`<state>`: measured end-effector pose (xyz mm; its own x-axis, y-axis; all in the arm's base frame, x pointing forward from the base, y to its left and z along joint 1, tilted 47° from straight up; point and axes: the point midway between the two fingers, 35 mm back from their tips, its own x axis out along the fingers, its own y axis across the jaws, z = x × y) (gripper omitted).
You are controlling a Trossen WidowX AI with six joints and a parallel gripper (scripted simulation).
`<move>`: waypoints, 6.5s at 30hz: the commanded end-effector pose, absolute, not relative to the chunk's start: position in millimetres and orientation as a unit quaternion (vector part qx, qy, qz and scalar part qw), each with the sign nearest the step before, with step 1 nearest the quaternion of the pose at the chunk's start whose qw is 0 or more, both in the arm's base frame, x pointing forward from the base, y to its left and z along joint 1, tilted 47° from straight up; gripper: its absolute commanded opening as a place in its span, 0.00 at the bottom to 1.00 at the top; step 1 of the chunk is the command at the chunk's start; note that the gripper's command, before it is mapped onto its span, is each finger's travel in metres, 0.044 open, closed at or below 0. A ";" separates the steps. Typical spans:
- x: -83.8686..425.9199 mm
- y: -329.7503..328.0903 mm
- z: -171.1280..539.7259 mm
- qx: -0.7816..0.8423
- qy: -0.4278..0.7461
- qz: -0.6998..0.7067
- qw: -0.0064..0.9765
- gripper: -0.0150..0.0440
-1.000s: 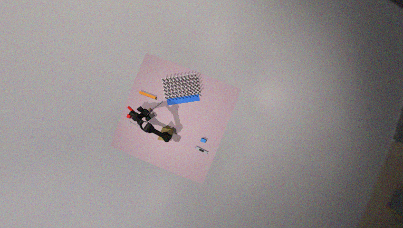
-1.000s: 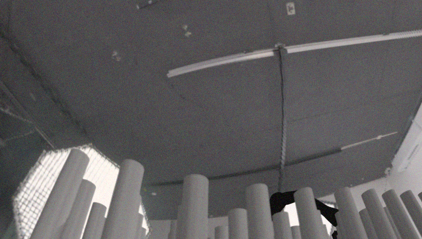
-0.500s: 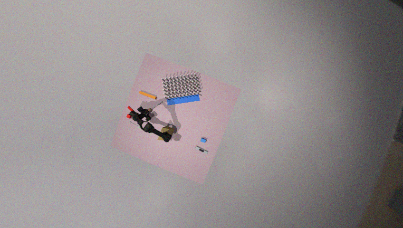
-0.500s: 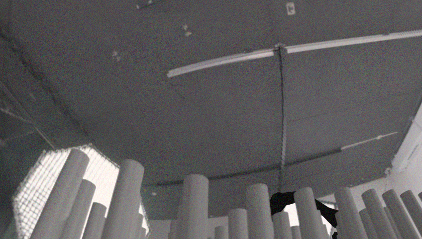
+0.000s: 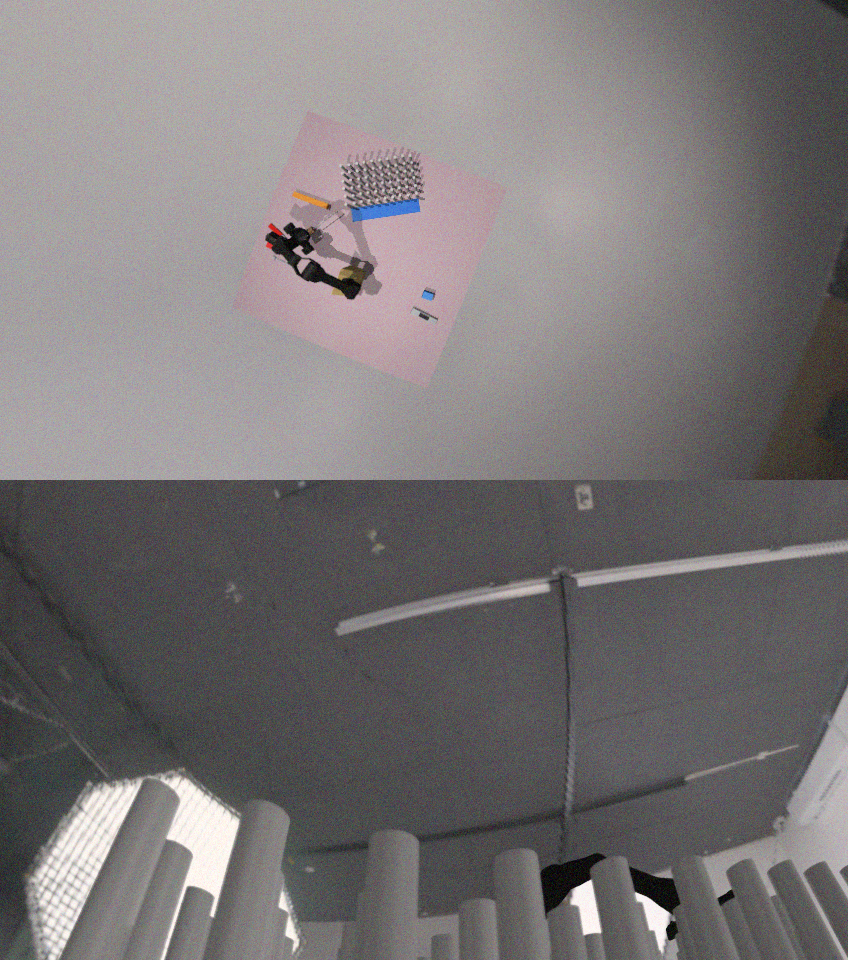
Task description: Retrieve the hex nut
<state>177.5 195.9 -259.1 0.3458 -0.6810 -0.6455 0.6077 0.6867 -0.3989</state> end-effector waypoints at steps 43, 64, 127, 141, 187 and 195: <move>318.1 219.8 -39.6 -0.122 0.588 -0.300 0.741 0.25; 379.1 102.4 70.3 -0.173 0.660 -0.177 0.709 0.25; 315.6 -206.2 133.3 -0.304 0.661 -0.015 0.686 0.25; 314.9 -215.6 122.5 -0.306 0.660 -0.016 0.686 0.25; 347.4 -209.8 109.5 -0.305 0.659 -0.016 0.687 0.25; 353.0 -208.6 107.3 -0.305 0.659 -0.016 0.687 0.25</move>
<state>348.8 -209.1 108.2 0.1280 -0.4232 -0.8970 -0.3830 0.8132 -0.4383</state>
